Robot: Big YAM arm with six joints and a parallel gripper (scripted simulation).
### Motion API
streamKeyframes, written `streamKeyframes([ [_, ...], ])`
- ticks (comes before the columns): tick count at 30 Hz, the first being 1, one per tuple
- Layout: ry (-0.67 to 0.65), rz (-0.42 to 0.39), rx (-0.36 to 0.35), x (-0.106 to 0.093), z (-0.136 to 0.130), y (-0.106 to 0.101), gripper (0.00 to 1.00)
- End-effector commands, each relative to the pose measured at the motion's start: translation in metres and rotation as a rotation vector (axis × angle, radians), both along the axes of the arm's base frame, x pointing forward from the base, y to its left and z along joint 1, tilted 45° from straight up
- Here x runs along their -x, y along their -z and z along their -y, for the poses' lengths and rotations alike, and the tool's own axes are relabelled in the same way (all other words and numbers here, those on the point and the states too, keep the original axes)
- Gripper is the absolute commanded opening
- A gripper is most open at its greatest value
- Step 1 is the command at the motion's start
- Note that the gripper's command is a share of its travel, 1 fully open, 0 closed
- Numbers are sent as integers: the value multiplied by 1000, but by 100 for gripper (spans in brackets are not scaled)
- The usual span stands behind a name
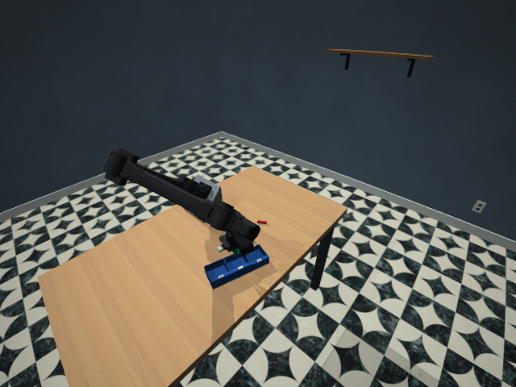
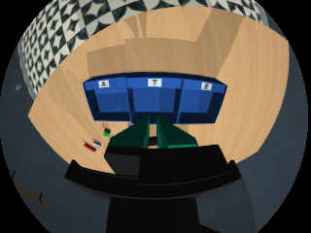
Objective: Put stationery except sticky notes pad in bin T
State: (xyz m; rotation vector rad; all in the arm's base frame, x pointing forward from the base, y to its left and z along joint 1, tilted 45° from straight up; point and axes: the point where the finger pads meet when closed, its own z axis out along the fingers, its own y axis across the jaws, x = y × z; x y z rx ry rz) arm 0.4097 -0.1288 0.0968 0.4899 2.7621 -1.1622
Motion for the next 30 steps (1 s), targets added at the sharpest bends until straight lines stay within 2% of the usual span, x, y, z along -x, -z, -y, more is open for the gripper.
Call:
streamKeyframes([
  [1,13,49,4,-17,5,-17,10],
  [14,4,50,4,-19,6,-16,10],
  [15,-17,55,2,-26,-13,-9,10],
  [30,-18,37,-2,-46,-57,36,10],
])
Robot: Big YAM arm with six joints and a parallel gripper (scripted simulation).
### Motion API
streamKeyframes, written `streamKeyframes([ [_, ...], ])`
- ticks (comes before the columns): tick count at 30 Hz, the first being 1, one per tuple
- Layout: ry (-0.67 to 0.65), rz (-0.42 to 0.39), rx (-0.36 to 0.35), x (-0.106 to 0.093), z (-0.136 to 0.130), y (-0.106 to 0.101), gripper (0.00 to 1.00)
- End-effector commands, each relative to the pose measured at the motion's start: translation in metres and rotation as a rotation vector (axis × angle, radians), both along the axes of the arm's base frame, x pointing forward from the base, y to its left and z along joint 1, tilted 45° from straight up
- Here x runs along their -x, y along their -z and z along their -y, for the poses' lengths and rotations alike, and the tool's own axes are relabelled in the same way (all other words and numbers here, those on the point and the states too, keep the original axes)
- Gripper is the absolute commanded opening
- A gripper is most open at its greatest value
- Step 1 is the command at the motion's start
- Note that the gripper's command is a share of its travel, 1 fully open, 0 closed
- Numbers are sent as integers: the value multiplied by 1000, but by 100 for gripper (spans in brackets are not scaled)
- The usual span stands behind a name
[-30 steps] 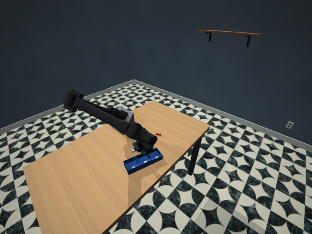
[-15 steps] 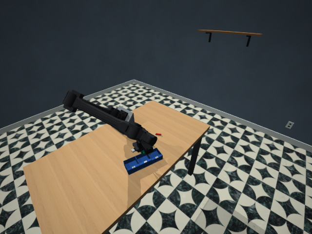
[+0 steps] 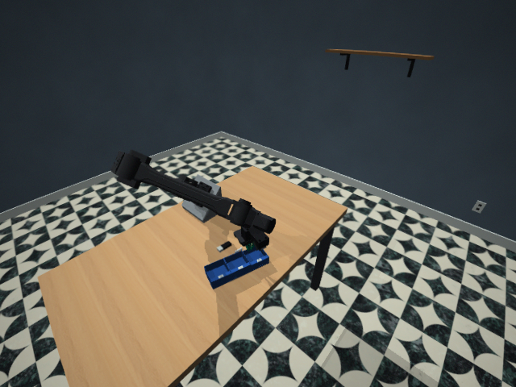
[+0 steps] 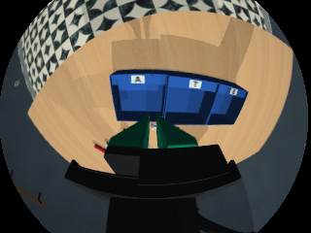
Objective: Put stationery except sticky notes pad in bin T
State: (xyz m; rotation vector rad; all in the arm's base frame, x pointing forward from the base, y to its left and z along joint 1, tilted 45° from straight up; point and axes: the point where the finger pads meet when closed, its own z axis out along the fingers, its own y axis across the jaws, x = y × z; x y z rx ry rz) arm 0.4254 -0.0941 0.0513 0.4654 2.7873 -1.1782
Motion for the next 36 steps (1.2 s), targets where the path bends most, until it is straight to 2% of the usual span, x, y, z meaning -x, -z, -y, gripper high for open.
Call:
streamKeyframes([
  [1,-11,68,-3,-33,-26,-6,10],
  [6,-11,68,-2,-37,-34,1,10],
  [8,-11,101,-6,-40,-34,-13,10],
  [12,7,101,-5,-39,-26,-14,10],
  [13,7,83,-2,-37,-25,-6,10],
  [15,9,81,-2,-37,-24,-6,10],
  [17,11,76,-1,-39,-12,4,10],
  [20,11,34,3,-21,-5,21,10],
  [27,11,34,3,-20,9,34,10],
  [29,11,34,3,-20,9,34,10],
  [30,7,62,1,-23,8,24,10],
  [32,11,36,3,-20,14,39,10],
  [36,11,33,3,-19,22,47,10],
])
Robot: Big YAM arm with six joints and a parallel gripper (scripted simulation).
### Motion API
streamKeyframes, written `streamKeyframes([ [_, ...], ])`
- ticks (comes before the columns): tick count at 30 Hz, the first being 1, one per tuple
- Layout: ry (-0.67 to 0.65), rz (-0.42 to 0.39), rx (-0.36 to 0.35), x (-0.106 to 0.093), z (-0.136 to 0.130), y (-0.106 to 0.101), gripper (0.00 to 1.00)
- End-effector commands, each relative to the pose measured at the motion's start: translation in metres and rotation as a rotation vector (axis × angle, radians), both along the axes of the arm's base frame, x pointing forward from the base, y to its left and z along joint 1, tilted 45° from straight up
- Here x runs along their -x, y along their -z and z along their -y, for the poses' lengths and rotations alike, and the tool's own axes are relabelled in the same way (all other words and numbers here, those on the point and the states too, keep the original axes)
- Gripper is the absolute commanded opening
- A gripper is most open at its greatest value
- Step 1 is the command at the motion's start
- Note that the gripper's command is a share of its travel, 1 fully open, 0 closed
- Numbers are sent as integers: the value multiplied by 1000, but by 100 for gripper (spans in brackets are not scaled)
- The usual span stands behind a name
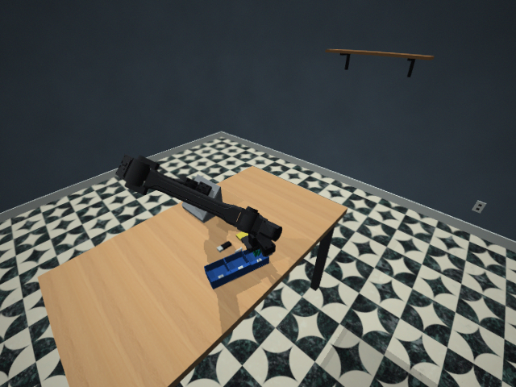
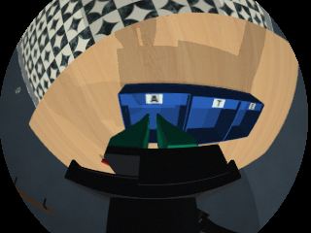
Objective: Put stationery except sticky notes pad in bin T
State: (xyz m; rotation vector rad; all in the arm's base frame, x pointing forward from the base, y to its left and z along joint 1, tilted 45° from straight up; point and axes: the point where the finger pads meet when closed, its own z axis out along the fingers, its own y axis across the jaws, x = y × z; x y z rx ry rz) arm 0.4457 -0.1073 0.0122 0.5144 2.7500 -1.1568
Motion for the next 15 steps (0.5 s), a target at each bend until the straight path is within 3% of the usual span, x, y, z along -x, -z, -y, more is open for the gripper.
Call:
streamKeyframes([
  [1,-8,-13,3,2,11,10,10],
  [4,-8,-13,2,2,15,15,10],
  [7,-33,21,2,-5,4,1,10],
  [15,-20,19,1,-8,7,4,10],
])
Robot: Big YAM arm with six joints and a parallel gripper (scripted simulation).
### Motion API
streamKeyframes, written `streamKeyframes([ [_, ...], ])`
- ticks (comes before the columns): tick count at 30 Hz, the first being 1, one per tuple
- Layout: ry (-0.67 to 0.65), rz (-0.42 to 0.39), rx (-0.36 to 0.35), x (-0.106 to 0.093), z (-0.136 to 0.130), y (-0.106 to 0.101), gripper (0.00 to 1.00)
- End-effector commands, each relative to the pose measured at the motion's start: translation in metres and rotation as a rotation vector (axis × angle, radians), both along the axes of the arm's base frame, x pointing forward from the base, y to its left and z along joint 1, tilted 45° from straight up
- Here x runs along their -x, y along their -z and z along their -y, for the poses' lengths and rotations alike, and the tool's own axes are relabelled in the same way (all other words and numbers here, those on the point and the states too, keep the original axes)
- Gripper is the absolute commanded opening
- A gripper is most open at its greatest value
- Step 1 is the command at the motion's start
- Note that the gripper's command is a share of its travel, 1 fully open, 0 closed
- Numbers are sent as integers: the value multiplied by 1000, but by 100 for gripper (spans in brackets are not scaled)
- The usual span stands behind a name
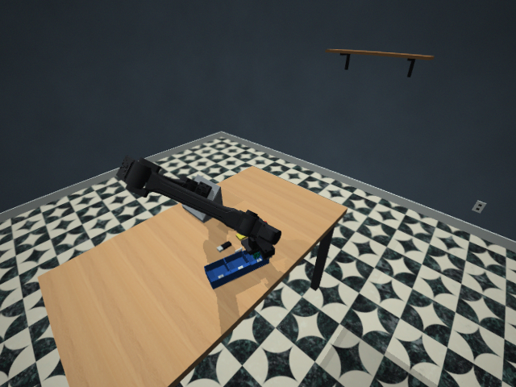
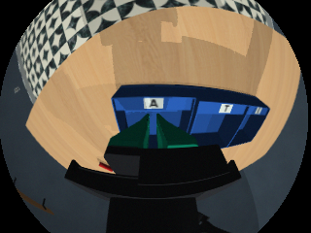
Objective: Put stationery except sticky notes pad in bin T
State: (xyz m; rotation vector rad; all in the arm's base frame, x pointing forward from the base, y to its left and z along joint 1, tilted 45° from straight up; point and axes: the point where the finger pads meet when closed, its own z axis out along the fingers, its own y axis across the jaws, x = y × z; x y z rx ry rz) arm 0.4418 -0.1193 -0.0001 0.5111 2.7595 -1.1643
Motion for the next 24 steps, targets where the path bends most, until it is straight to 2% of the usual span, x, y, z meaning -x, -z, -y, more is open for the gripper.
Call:
streamKeyframes([
  [1,-21,30,0,-12,-5,-9,10],
  [24,-34,32,0,-6,-7,-10,10],
])
